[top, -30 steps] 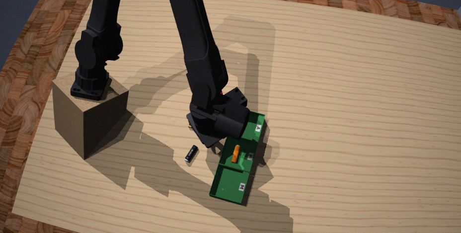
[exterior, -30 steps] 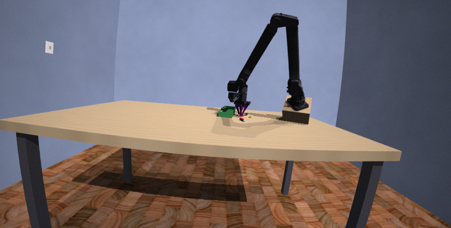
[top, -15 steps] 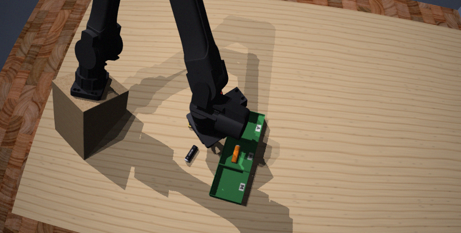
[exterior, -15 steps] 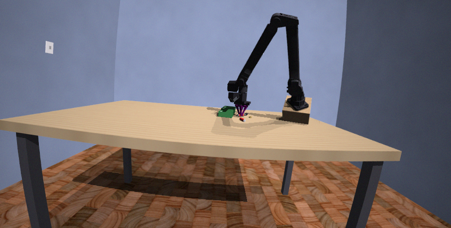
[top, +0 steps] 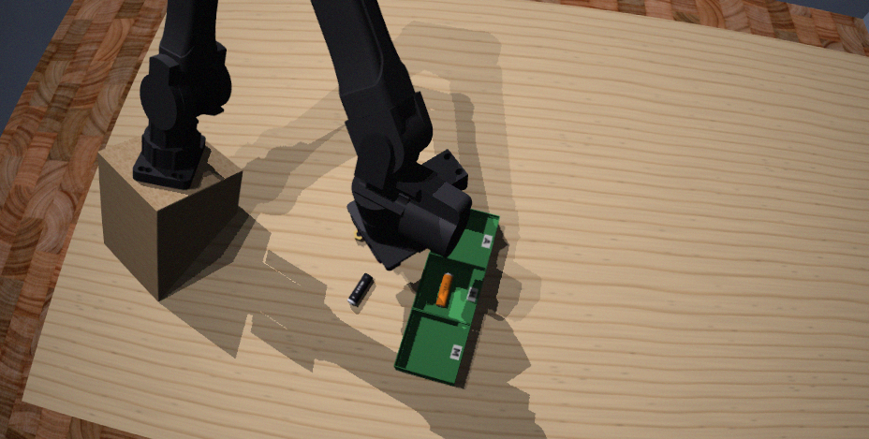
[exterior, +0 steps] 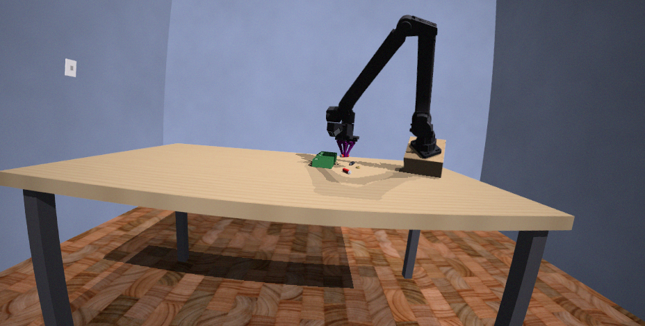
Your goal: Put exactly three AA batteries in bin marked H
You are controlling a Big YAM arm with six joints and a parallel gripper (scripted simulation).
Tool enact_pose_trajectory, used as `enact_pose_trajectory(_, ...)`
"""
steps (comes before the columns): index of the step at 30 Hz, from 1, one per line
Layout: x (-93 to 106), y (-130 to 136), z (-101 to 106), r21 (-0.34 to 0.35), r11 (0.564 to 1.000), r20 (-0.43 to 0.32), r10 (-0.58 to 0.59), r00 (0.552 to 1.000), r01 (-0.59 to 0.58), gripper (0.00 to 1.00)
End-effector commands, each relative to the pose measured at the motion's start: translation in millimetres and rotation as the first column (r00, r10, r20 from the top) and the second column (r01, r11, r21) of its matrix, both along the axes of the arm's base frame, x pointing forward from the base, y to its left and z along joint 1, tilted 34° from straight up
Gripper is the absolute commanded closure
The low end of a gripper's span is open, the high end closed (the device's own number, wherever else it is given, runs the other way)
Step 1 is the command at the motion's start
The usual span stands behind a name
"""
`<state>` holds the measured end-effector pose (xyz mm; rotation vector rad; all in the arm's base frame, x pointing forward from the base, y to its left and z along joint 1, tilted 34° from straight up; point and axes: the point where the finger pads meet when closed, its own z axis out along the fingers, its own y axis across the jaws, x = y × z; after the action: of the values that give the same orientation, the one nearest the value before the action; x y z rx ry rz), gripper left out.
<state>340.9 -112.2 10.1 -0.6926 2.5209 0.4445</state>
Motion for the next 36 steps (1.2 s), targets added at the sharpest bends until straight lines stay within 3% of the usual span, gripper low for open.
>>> enact_pose_trajectory(1,8.8,-18.9,25.5,-0.028,1.000,0.046,0.006,0.999,-0.005,0.91)
enact_pose_trajectory(6,4.9,-23.5,34.7,-0.029,1.000,0.046,0.006,0.999,-0.005,0.91)
enact_pose_trajectory(8,-1.4,-5.8,18.7,0.000,0.999,0.005,0.036,0.999,-0.036,0.91)
enact_pose_trajectory(17,-0.1,-13.5,23.8,-0.013,1.000,0.022,0.012,1.000,-0.011,0.91)
enact_pose_trajectory(18,-4.5,-7.5,16.0,-0.002,1.000,0.006,0.026,1.000,-0.026,0.91)
enact_pose_trajectory(19,8.5,-21.3,23.9,-0.013,1.000,0.021,0.018,1.000,-0.018,0.91)
enact_pose_trajectory(21,15.7,-33.7,23.8,-0.052,0.995,0.060,0.089,0.994,-0.086,0.91)
enact_pose_trajectory(23,15.7,-33.7,23.8,-0.052,0.995,0.060,0.089,0.994,-0.086,0.91)
enact_pose_trajectory(25,26.7,-36.8,23.7,-0.095,0.980,0.096,0.186,0.978,-0.177,0.91)
enact_pose_trajectory(36,68.7,-81.8,23.3,-0.249,0.885,0.182,0.441,0.879,-0.393,0.91)
